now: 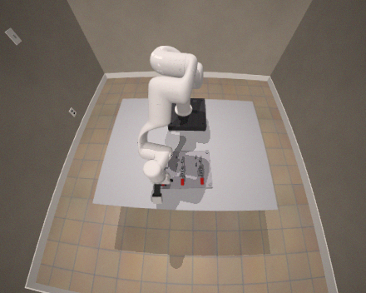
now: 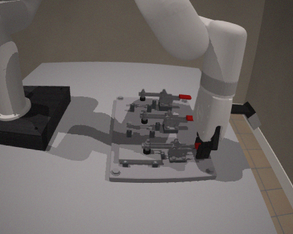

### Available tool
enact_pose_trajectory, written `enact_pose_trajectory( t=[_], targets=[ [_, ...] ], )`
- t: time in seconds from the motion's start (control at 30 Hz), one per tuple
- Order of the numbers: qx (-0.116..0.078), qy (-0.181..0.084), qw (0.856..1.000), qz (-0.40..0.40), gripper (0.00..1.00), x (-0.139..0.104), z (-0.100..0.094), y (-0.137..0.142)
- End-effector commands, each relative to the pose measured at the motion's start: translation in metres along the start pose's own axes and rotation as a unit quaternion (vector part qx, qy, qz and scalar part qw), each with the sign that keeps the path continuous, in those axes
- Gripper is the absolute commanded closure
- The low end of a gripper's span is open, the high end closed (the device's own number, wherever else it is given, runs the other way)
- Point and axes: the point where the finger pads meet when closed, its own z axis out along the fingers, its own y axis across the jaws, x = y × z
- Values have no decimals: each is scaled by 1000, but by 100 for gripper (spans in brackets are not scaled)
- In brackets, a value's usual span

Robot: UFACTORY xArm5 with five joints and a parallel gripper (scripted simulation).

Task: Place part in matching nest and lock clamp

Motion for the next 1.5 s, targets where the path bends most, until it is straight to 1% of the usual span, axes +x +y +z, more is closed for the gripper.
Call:
enact_pose_trajectory(
  t=[0.0, 0.3, 0.33, 1.3, 1.47],
  targets=[
    [-1, 3, 1000, 0, 100, 2, -2, 1],
    [-1, 3, 1000, 0, 100, 2, -2, 1],
    [-1, 3, 1000, 0, 53, 2, -2, 1],
    [-1, 3, 1000, 0, 53, 2, -2, 1],
    [-1, 3, 1000, 0, 53, 2, -9, 0]
  ],
)
